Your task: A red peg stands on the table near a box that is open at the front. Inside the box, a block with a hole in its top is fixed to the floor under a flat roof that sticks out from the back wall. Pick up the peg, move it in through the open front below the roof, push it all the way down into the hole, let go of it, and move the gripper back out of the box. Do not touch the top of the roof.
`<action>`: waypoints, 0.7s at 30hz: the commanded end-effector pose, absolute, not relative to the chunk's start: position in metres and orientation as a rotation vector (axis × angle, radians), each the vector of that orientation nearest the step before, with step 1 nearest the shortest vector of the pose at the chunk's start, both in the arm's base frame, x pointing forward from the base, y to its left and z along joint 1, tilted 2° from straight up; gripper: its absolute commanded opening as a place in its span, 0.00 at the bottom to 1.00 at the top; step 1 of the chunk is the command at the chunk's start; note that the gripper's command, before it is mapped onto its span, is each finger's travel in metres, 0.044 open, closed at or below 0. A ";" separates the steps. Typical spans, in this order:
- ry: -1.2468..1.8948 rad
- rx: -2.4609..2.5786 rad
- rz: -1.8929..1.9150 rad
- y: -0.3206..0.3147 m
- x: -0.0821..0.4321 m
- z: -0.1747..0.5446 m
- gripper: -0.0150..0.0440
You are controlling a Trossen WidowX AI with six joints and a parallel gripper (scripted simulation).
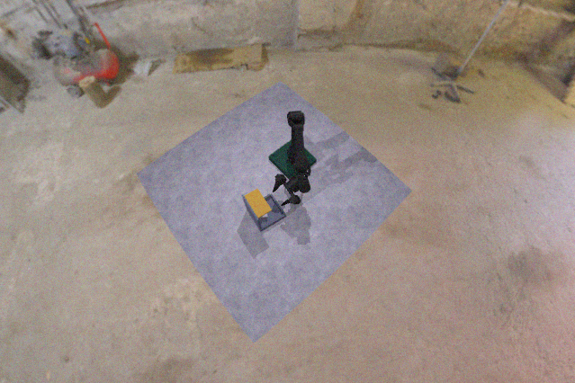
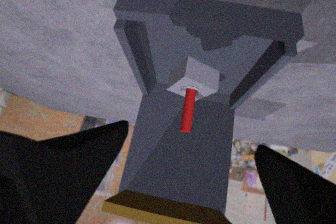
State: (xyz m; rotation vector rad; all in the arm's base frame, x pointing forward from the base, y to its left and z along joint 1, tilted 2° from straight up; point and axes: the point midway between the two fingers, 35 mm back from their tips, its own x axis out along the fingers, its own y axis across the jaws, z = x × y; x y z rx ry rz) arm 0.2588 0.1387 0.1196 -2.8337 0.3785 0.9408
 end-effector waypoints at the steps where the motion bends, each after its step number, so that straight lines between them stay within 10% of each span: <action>1: 0.377 -2.829 0.923 0.139 0.248 0.135 1.00; 21: 0.375 -2.832 0.919 0.138 0.240 0.144 1.00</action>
